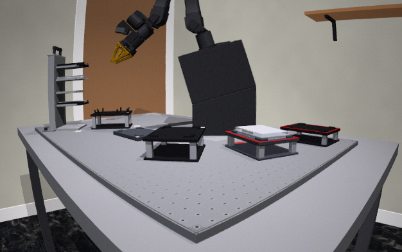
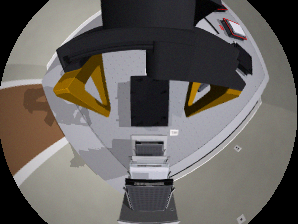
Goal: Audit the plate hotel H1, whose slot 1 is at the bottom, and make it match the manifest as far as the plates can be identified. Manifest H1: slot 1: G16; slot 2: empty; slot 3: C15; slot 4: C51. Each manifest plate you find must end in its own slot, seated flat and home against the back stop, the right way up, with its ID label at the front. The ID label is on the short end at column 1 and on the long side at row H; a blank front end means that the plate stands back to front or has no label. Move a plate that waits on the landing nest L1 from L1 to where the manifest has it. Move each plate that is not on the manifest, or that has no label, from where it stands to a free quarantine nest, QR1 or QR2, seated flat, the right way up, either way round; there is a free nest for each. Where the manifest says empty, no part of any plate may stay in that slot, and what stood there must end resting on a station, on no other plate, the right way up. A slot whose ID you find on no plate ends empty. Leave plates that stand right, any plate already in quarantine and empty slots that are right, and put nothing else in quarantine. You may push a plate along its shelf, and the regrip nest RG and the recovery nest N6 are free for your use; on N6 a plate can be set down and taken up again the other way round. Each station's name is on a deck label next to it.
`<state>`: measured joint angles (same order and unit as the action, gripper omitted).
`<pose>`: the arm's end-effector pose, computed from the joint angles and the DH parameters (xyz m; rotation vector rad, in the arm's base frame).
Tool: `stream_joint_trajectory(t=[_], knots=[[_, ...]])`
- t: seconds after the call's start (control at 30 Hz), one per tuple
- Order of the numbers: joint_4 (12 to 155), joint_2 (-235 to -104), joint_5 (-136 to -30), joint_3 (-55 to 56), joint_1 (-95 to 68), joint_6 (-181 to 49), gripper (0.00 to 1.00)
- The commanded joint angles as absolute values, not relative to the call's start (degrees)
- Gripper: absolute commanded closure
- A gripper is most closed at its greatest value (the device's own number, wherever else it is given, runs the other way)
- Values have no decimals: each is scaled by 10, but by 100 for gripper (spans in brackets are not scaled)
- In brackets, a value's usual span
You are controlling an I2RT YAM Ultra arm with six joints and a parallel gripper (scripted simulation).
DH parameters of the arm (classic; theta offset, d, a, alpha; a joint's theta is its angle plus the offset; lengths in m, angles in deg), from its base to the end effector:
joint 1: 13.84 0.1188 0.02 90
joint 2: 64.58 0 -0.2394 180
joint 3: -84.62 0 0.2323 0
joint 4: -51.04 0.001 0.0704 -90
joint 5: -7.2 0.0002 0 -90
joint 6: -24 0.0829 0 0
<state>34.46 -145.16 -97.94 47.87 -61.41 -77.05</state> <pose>0.2070 -0.1929 0.1250 0.4827 1.9913 -0.3730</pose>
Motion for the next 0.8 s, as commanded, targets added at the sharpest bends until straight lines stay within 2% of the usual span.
stream_joint_trajectory(t=[0.0,0.47,0.77], knots=[[398,-1428,-984,470,-615,-771,0],[558,-1311,-990,427,-622,-775,0],[538,-1324,-990,434,-621,-775,0]])
